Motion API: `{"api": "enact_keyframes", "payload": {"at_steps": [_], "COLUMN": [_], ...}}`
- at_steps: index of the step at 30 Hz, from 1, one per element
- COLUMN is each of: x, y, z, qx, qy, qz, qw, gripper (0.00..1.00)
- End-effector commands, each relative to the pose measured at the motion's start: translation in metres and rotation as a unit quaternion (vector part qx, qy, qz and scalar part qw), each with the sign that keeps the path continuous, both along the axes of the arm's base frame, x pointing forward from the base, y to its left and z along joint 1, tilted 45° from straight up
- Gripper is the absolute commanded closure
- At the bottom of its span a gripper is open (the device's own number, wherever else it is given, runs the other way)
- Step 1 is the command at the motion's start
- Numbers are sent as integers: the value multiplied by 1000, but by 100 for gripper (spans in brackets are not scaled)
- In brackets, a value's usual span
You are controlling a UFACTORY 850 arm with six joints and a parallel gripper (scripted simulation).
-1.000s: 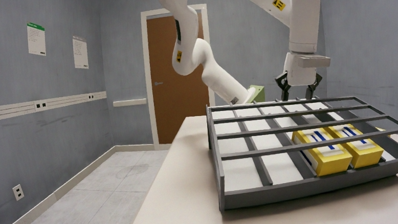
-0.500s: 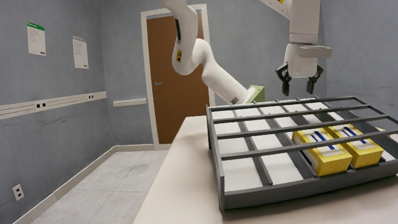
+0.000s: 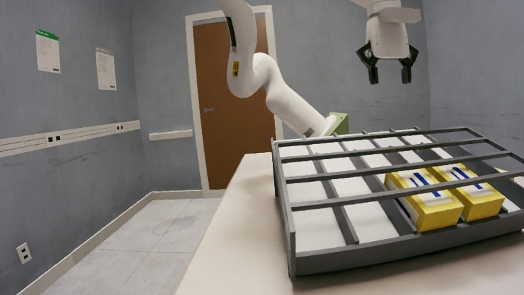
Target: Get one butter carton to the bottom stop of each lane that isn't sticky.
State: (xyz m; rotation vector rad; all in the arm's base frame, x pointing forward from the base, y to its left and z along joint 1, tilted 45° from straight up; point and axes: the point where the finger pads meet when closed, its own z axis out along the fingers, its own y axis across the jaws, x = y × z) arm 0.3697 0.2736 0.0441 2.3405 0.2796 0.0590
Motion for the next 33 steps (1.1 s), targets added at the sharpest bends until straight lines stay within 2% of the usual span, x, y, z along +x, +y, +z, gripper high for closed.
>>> {"api": "enact_keyframes", "payload": {"at_steps": [1,4,5,33], "x": [0,0,0,0], "y": [2,2,1,1], "z": [2,2,1,1], "qx": [1,1,0,0], "qy": [-2,-2,-1,-1], "qz": [2,2,1,1], "qw": [1000,1000,1000,1000], "gripper": [0,0,10,10]}}
